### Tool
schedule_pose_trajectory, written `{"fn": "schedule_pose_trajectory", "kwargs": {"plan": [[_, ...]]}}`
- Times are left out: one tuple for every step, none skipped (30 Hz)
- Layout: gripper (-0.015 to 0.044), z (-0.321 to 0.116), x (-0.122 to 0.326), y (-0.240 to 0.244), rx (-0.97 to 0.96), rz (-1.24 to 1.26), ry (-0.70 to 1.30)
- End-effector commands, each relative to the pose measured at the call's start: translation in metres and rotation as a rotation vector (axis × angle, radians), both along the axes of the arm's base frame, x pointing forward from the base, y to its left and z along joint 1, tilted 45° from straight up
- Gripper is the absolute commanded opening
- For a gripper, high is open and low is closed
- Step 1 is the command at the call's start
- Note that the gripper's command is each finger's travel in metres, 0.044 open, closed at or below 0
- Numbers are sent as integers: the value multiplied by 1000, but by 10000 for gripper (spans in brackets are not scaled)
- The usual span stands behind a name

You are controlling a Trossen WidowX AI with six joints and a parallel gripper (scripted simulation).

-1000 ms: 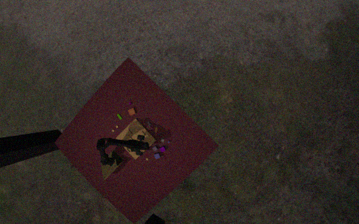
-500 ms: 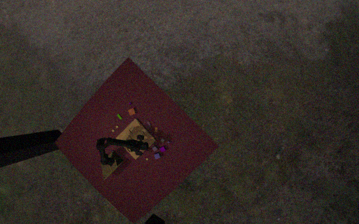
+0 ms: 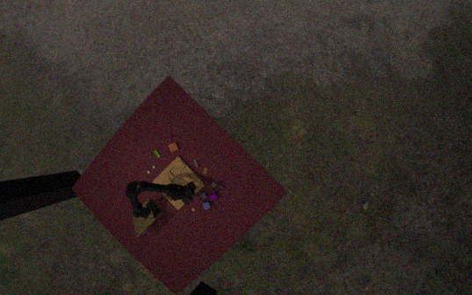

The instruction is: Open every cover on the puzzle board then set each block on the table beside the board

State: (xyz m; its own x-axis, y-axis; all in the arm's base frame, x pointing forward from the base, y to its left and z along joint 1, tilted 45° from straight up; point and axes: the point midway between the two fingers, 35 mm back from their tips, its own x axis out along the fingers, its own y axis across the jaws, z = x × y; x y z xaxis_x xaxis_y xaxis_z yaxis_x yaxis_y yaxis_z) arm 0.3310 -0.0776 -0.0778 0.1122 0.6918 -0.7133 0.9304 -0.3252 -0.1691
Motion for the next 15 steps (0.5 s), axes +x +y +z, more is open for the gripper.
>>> {"fn": "schedule_pose_trajectory", "kwargs": {"plan": [[0,1,-2,4,55,-317,313],[0,1,-2,4,65,-384,379],[0,1,-3,4,73,-437,431],[0,1,-3,4,78,-469,462],[0,1,-3,5,80,-478,470],[0,1,-3,5,80,-480,472],[0,2,-4,5,80,-480,473],[0,2,-4,5,80,-480,473],[0,2,-4,5,80,-480,473],[0,2,-4,6,80,-480,473],[0,2,-4,6,80,-480,473],[0,2,-4,6,80,-480,473],[0,2,-4,6,78,-469,462],[0,2,-4,6,75,-446,440],[0,2,-4,6,70,-414,408]]}}
